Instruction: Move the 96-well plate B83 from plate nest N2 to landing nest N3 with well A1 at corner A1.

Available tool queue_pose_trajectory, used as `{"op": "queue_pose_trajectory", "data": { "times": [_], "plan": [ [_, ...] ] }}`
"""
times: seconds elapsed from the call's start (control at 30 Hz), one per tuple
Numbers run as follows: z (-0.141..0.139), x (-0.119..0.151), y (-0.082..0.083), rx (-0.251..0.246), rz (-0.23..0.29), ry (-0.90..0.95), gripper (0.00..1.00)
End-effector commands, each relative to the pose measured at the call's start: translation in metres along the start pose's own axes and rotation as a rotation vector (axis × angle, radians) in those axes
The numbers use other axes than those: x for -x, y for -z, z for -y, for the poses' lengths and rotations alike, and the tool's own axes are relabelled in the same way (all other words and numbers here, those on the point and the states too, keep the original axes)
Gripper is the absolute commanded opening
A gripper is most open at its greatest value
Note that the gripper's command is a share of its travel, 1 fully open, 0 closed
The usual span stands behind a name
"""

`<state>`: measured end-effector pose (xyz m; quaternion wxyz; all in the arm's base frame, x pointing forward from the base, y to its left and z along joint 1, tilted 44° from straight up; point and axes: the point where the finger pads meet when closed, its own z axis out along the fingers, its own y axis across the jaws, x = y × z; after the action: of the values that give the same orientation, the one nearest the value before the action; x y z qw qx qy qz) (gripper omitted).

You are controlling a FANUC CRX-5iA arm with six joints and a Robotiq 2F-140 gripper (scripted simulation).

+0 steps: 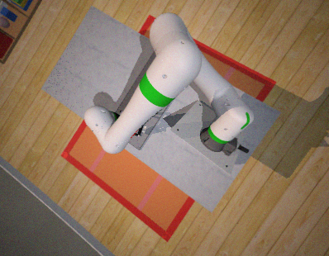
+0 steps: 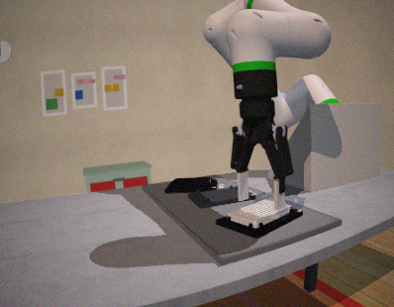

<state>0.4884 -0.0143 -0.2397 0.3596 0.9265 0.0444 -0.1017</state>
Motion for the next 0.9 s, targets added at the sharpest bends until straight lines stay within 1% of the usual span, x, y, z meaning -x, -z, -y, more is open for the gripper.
{"op": "queue_pose_trajectory", "data": {
  "times": [0.0, 0.87],
  "plan": [
    [0.0001, -0.0002, 0.0002, 0.0, 0.0, 0.0, 0.66],
    [0.0001, -0.0002, -0.0047, 0.0, 0.0, 0.0, 0.66]
  ]
}}
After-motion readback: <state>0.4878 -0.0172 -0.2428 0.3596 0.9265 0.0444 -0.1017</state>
